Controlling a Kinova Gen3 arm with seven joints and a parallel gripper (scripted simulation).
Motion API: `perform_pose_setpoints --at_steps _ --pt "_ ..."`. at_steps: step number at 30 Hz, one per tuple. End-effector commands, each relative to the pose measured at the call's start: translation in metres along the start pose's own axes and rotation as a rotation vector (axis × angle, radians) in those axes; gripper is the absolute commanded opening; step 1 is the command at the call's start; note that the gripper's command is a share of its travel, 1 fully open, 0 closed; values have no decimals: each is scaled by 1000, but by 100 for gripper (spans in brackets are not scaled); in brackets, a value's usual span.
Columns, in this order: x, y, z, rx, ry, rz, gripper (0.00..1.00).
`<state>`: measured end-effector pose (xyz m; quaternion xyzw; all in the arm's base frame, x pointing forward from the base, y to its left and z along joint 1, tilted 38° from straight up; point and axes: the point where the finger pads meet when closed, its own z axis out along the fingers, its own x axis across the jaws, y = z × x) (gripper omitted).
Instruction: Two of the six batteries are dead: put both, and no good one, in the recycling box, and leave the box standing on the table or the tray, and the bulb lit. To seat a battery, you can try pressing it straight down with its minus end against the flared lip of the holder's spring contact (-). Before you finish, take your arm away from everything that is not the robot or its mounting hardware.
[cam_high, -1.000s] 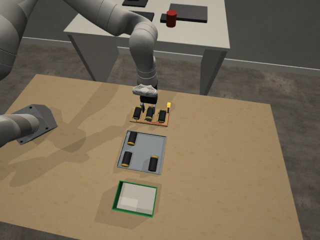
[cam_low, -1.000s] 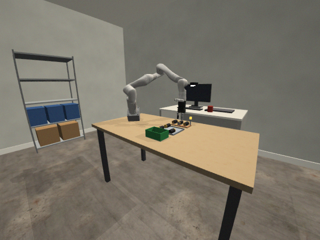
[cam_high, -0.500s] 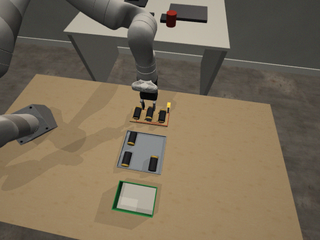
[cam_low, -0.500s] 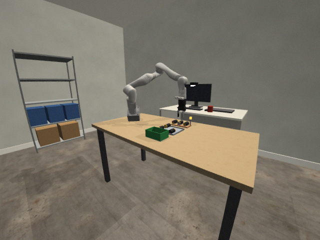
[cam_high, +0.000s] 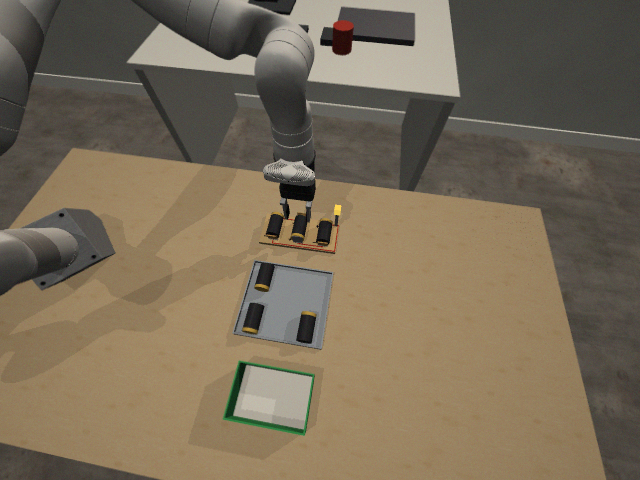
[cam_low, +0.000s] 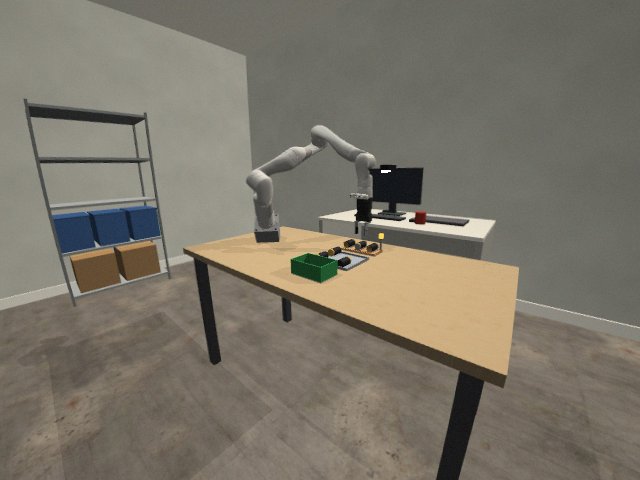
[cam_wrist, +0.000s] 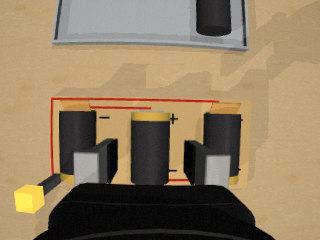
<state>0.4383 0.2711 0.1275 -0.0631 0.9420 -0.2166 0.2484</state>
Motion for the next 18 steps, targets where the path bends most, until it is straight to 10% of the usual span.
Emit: perform_pose_setpoints --at_steps 1,12,18 --pt "0 0 -1 -1 -1 0 90" --pt "0 0 -4 -1 -1 0 90" --pt "0 0 -55 -1 -1 0 90"
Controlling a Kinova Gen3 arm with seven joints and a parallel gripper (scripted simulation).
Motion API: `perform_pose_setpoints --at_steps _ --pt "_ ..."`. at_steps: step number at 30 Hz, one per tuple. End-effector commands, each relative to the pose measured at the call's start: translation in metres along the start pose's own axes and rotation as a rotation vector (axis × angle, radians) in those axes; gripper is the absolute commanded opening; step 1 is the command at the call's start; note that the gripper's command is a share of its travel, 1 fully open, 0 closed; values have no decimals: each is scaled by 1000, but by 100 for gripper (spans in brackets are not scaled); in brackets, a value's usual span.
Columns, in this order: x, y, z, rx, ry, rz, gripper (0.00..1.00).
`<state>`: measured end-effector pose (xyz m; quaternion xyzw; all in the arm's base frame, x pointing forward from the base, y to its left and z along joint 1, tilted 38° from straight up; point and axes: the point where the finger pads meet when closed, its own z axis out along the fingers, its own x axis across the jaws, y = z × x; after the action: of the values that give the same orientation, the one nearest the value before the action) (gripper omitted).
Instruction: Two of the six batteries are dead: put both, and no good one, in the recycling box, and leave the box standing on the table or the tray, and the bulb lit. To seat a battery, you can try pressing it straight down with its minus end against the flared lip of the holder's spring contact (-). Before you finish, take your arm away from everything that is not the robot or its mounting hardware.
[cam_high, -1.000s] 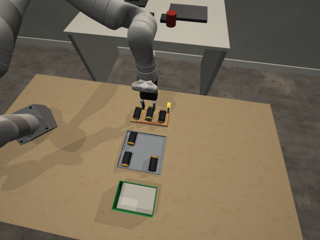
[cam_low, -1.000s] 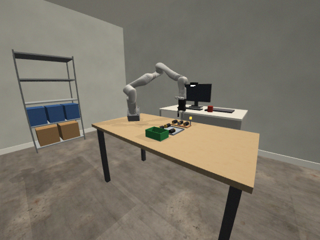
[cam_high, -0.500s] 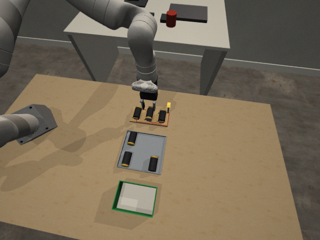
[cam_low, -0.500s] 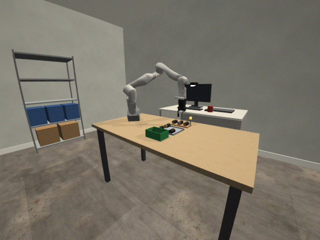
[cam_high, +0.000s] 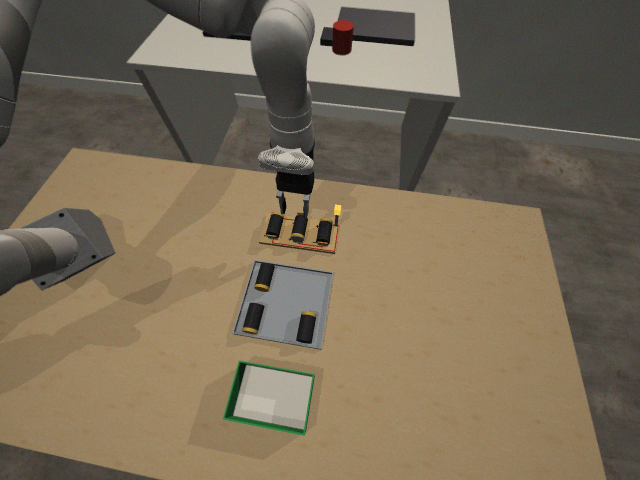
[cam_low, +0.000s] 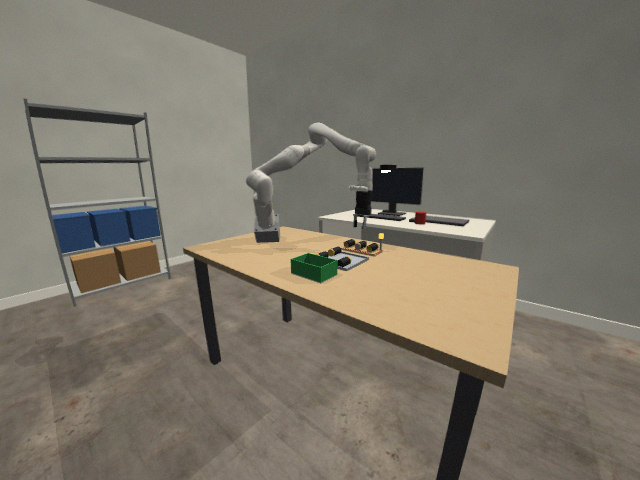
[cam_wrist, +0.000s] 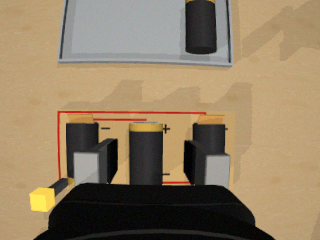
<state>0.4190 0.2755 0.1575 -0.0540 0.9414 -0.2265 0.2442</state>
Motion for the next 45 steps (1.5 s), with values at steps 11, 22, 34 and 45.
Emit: perform_pose_setpoints --at_steps 11,22,34,45 --pt "-2 10 -24 -24 -14 -11 90" --pt "-2 10 -24 -24 -14 -11 90" --pt "-2 10 -24 -24 -14 -14 90" --pt "-3 11 9 -24 -14 -14 90"
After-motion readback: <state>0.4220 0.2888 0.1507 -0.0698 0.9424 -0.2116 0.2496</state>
